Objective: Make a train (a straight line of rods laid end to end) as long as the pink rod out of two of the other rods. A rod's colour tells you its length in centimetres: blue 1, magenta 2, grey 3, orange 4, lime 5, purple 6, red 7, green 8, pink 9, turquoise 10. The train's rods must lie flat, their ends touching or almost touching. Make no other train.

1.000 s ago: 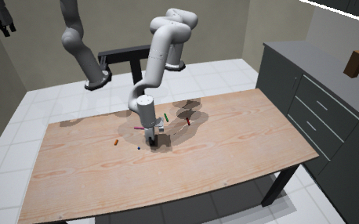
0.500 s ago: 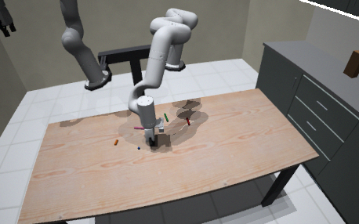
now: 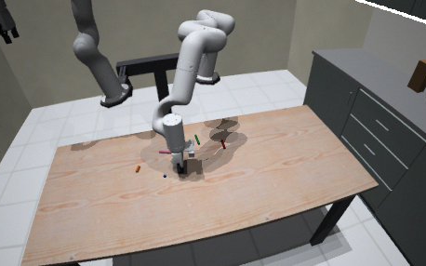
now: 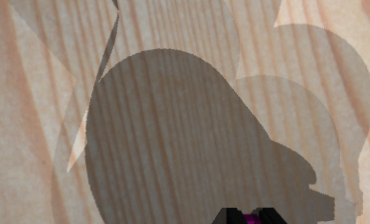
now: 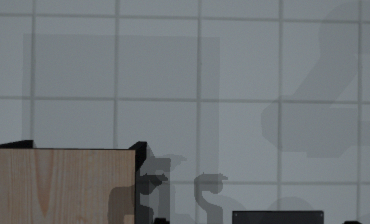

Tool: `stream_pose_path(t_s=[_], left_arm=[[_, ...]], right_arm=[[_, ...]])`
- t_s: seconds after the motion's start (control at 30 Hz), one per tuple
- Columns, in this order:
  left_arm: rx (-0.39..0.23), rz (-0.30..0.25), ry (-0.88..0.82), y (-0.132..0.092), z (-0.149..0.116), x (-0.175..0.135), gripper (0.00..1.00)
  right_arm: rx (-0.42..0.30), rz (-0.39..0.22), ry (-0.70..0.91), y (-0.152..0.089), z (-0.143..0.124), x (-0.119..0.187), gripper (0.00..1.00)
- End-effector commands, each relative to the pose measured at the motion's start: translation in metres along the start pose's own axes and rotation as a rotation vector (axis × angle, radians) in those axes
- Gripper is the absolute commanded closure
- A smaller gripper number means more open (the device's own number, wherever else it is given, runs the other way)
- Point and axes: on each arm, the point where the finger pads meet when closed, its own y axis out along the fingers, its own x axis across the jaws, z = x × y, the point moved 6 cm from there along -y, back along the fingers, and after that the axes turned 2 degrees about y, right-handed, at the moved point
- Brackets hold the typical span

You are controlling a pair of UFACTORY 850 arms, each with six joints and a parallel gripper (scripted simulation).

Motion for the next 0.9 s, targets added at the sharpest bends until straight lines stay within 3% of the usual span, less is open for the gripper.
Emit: stream_pose_path(t_s=[0.0,0.33,0.87], left_arm=[[-0.001,-0.002,0.000,-0.0011,-0.0002,0.0010,0.94],[-0.001,-0.002,0.000,-0.0011,-0.0002,0.0010,0.94],[-0.001,-0.002,0.000,-0.0011,-0.0002,0.0010,0.74]], right_arm=[[0.002,0.000,0.000,-0.0008,0.0003,0.0000,0.00],[0.002,0.000,0.000,-0.0008,0.0003,0.0000,0.00],[0.002,0.000,0.000,-0.0008,0.0003,0.0000,0.00]])
